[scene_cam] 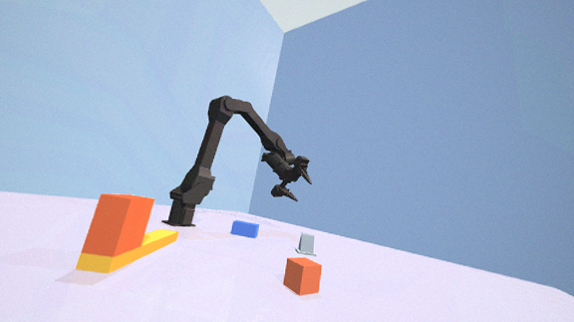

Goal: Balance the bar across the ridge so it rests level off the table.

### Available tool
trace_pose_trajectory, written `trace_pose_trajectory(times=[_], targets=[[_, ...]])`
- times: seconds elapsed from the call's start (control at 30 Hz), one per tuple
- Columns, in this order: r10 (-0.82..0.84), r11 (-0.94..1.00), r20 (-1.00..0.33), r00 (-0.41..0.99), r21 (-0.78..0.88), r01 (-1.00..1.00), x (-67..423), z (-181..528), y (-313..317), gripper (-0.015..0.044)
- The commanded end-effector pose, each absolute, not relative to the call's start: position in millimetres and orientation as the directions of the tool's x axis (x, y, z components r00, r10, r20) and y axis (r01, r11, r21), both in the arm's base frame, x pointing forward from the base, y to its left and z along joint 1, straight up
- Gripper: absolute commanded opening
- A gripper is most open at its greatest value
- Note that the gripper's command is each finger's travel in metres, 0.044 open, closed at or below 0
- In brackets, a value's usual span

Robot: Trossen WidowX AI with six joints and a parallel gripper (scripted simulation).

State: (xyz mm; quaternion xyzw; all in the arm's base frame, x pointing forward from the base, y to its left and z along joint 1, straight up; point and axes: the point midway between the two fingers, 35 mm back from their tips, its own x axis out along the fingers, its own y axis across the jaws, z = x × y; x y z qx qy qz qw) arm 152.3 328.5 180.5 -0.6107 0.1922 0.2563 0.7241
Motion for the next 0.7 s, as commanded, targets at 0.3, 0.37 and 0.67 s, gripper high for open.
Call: trace_pose_trajectory(times=[0.3,0.37,0.67], targets=[[0.095,0.130,-0.636,0.766,-0.755,-0.643,182.0,177.4,311.0,0.0315],[0.075,0.146,-0.632,0.771,-0.758,-0.636,190.9,178.2,303.9,0.0315],[-0.005,0.133,-0.643,0.766,-0.759,-0.637,221.0,178.8,277.3,0.0315]])
